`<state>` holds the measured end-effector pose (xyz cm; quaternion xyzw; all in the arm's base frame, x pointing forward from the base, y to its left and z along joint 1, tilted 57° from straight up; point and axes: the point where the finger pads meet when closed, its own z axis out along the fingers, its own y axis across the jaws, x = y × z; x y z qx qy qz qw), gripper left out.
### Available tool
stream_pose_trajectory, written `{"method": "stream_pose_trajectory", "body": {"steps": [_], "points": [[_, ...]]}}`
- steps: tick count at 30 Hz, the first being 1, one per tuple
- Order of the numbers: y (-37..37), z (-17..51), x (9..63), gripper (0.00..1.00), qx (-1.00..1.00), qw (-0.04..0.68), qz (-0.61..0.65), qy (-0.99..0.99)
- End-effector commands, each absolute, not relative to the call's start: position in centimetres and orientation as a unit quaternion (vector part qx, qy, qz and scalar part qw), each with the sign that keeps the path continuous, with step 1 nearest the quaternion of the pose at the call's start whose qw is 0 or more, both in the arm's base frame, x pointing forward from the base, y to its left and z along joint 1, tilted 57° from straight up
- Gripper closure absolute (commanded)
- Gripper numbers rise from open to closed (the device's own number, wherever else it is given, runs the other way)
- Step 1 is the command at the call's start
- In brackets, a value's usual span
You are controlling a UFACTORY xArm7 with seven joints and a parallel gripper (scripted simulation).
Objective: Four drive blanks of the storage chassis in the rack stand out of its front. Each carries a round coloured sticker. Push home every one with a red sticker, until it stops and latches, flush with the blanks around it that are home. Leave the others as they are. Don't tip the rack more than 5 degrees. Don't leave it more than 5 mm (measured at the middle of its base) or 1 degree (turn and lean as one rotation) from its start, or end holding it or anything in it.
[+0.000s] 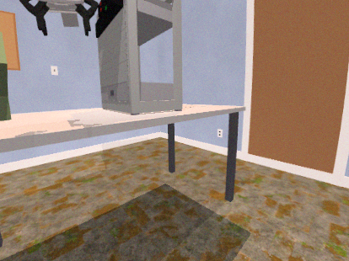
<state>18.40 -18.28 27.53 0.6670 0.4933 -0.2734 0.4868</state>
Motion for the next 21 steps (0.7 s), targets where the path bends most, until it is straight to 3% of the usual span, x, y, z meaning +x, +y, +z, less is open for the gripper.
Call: {"method": "stream_pose_trajectory", "body": {"steps": [1,21], "points": [[-19.7,26.8,17.2,0.0,0.697,0.464,-0.281,0.469],[-24.6,22.3,8.7,0.0,0.829,0.339,-0.32,0.309]]}}
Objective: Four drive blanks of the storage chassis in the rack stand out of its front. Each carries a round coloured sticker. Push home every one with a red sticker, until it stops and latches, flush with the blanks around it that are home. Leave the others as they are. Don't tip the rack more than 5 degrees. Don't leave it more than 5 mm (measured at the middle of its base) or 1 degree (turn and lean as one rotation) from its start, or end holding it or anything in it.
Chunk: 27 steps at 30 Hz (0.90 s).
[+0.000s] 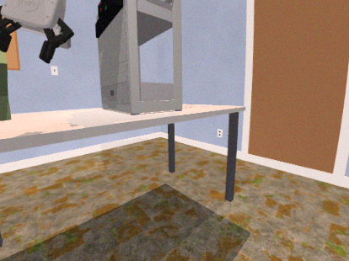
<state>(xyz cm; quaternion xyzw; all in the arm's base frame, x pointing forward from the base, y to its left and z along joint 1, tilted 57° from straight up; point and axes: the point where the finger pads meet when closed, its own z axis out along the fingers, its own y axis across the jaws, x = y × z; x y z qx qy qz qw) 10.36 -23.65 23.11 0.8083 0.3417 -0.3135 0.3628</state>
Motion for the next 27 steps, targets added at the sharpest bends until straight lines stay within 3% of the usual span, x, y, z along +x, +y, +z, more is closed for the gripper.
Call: {"method": "stream_pose_trajectory", "body": {"steps": [1,27], "points": [[-24.7,22.0,8.1,0.0,0.836,0.331,-0.322,0.297],[-23.7,15.7,-7.0,0.0,0.921,0.132,-0.367,-0.008]]}}
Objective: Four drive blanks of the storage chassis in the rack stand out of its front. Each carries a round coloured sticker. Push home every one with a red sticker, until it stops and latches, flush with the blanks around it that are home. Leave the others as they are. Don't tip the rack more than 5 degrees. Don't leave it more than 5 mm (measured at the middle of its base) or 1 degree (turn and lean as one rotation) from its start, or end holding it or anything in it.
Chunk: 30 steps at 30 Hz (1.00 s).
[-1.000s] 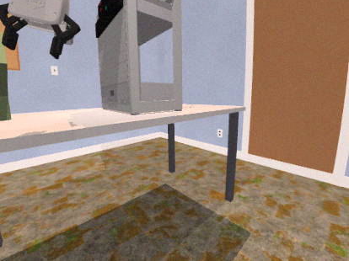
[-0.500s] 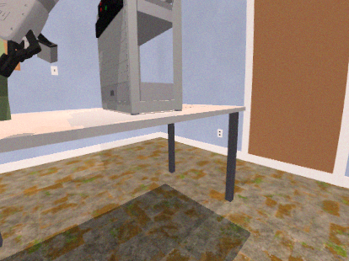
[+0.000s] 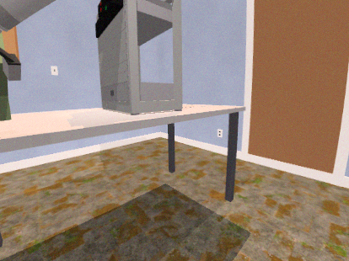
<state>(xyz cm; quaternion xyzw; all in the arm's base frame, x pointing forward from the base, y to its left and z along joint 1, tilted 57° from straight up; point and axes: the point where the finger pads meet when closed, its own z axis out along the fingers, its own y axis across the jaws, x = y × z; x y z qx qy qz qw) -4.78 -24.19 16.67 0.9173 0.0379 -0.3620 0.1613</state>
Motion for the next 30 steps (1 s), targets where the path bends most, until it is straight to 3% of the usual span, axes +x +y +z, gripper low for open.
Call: {"method": "stream_pose_trajectory", "body": {"steps": [1,18,30], "points": [[-23.4,15.4,-7.7,0.0,0.921,0.122,-0.369,-0.023],[-16.4,11.8,-16.5,0.0,0.888,-0.021,-0.387,-0.247],[-10.5,10.1,-19.9,0.0,0.836,-0.105,-0.392,-0.37]]}}
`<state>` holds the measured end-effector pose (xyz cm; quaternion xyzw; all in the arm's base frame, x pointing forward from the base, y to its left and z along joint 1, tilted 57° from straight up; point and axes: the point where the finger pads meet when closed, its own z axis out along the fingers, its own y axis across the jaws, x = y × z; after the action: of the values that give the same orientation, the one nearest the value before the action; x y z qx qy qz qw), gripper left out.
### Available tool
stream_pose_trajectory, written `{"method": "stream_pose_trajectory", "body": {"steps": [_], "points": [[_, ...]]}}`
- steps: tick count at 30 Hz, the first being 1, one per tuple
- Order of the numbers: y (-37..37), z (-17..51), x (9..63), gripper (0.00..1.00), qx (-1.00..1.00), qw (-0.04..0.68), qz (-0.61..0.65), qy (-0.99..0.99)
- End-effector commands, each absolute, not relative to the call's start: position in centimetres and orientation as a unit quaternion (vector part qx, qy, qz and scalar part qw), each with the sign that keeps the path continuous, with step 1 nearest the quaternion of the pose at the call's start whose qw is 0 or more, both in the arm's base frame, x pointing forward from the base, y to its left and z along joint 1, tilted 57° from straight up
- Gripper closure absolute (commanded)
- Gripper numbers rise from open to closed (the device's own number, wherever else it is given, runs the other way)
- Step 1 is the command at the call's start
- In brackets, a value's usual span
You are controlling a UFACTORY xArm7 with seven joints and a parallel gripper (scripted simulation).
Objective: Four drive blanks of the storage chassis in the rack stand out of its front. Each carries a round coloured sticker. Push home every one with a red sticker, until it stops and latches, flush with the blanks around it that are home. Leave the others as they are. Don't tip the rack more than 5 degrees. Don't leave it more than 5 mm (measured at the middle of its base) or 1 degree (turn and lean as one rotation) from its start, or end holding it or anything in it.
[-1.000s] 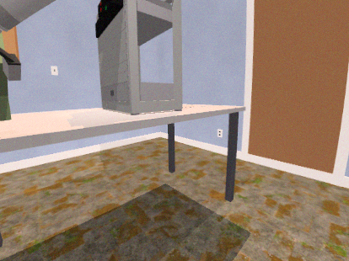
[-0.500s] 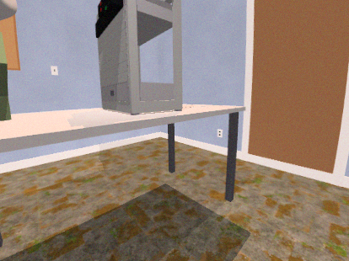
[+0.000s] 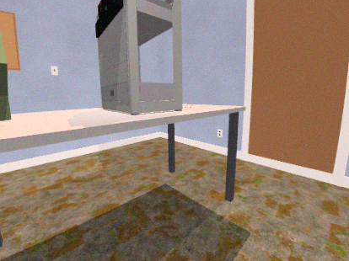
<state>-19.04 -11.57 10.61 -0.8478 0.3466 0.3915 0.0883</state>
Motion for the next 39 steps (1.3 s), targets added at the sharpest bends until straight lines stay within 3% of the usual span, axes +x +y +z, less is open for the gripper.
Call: {"method": "stream_pose_trajectory", "body": {"steps": [1,20,39], "points": [[-9.6,9.9,-20.2,0.0,-0.828,0.115,0.392,0.385],[3.3,8.0,-21.4,0.0,-0.67,0.267,0.388,0.574],[16.4,7.7,-15.3,0.0,-0.442,0.421,0.364,0.703]]}}
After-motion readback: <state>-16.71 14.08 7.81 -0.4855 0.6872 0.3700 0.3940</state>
